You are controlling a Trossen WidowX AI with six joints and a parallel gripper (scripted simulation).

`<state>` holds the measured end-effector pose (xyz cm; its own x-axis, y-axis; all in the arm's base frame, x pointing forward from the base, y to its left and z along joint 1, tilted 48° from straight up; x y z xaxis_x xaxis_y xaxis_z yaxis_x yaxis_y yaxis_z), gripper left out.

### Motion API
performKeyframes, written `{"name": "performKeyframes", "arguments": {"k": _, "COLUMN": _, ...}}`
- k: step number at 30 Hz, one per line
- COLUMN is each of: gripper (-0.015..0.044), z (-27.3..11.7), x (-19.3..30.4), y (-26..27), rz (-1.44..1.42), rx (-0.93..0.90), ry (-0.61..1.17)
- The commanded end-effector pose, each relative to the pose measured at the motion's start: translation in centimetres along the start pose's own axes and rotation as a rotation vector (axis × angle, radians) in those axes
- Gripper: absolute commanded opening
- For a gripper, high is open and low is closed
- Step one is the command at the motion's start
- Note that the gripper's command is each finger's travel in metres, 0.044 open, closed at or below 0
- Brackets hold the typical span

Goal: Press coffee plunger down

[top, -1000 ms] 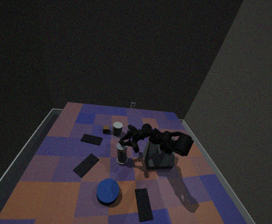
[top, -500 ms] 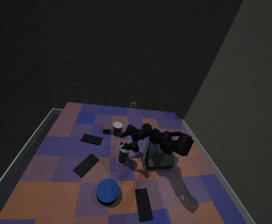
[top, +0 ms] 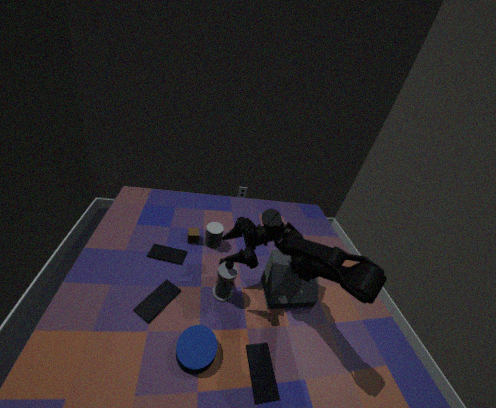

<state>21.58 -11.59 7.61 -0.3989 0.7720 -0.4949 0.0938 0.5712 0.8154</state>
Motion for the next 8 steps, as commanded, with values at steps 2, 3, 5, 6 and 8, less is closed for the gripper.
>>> {"name": "performKeyframes", "arguments": {"k": 2, "gripper": 0.0440, "z": -3.31, "x": -1.33, "y": 2.43, "rz": -0.014, "rx": -0.030, "ry": 0.017}}
{"name": "performKeyframes", "arguments": {"k": 3, "gripper": 0.0440, "z": -3.33, "x": -1.33, "y": 2.46, "rz": -0.013, "rx": -0.031, "ry": 0.017}}
{"name": "performKeyframes", "arguments": {"k": 5, "gripper": 0.0440, "z": -3.34, "x": -1.34, "y": 2.47, "rz": -0.013, "rx": -0.031, "ry": 0.017}}
{"name": "performKeyframes", "arguments": {"k": 6, "gripper": 0.0440, "z": -3.34, "x": -1.34, "y": 2.47, "rz": -0.013, "rx": -0.031, "ry": 0.017}}
{"name": "performKeyframes", "arguments": {"k": 8, "gripper": 0.0440, "z": -3.34, "x": -1.35, "y": 2.48, "rz": -0.013, "rx": -0.031, "ry": 0.017}}
Point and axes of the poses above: the point midway between the two fingers, 35 mm back from their tips, its own z axis out along the fingers, its own y axis across the jaws, x = y × z, the point moved 6 cm from there along -z, back along the fingers, and after that the axes turned 9 degrees about z, right-handed, at the moved point
